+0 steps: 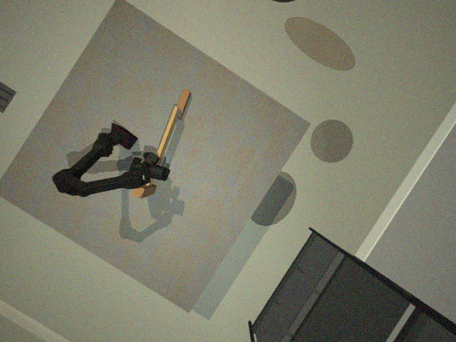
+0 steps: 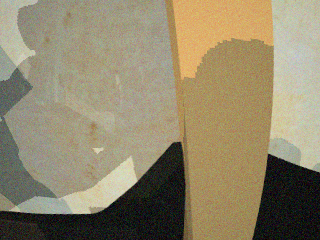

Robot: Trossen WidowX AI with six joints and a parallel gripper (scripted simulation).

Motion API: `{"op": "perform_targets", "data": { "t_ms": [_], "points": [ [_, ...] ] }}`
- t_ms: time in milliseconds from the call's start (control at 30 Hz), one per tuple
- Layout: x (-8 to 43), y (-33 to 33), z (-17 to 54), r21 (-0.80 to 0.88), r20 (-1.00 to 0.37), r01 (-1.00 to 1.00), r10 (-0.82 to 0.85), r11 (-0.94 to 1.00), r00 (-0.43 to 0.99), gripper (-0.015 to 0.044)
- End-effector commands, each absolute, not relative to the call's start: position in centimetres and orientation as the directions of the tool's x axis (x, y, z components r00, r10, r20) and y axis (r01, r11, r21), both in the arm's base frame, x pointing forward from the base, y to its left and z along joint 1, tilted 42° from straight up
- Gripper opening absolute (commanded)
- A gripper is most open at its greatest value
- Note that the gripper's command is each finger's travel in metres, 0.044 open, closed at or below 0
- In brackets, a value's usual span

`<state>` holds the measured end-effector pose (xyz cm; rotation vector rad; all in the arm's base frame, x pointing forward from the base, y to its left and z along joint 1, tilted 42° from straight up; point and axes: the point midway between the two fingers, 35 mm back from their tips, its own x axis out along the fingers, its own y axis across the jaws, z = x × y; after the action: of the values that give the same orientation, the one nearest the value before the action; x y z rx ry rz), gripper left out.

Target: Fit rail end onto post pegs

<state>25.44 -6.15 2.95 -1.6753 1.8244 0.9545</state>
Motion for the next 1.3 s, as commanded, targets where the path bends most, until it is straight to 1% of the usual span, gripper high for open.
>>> {"op": "perform_targets", "data": {
  "t_ms": [0,300,867,1100,1267],
  "points": [
    [25.8,-6.2,3.3,0.164,-0.751,-0.987,-0.649,-0.002,-0.123,0.0],
    [25.8,-6.4,3.5,0.164,-0.751,-0.987,-0.649,-0.002,-0.123,0.0],
    [25.5,-6.4,3.1,0.17,-0.749,-0.985,-0.649,0.006,-0.133,0.044],
    [25.5,-6.2,3.1,0.17,-0.749,-0.985,-0.649,0.005,-0.133,0.044],
    [25.5,-2.2,3.4,0.164,-0.753,-0.986,-0.647,-0.002,-0.124,0.044]
  ]
}}
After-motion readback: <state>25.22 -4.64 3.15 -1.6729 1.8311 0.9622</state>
